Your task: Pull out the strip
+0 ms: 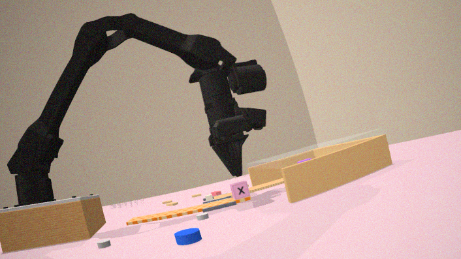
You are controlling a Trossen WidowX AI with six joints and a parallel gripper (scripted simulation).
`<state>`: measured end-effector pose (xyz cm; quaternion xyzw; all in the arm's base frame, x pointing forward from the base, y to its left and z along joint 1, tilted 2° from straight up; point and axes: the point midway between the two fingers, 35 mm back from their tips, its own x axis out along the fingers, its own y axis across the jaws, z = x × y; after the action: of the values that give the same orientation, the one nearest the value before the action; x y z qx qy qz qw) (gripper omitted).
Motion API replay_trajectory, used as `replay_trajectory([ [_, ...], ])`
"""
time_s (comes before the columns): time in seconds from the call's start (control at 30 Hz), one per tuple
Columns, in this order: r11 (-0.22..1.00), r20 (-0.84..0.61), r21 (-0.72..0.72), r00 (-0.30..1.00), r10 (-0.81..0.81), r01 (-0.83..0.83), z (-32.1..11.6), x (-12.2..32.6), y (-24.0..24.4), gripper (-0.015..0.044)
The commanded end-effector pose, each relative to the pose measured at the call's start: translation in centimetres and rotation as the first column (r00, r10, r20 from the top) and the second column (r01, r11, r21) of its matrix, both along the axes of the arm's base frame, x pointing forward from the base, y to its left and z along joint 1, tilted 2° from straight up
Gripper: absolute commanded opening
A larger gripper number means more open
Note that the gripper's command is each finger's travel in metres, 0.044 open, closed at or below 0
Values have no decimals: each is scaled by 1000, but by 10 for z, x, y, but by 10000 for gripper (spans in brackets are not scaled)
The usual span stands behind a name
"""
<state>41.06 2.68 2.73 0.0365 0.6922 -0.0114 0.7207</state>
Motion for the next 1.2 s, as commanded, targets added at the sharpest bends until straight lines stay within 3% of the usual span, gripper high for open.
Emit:
replay_trajectory([
  [0.0,1000,-1,2,1000,5,-5,-7,0,1,250],
  [0.7,1000,-1,3,1000,5,-5,-38,0,2,250],
  [0.83,1000,-2,0,1000,2,-2,-36,0,1,145],
  [1.07,1000,-2,0,1000,2,-2,-36,0,1,98],
  [1.17,1000,-2,0,1000,2,-2,-35,0,1,20],
])
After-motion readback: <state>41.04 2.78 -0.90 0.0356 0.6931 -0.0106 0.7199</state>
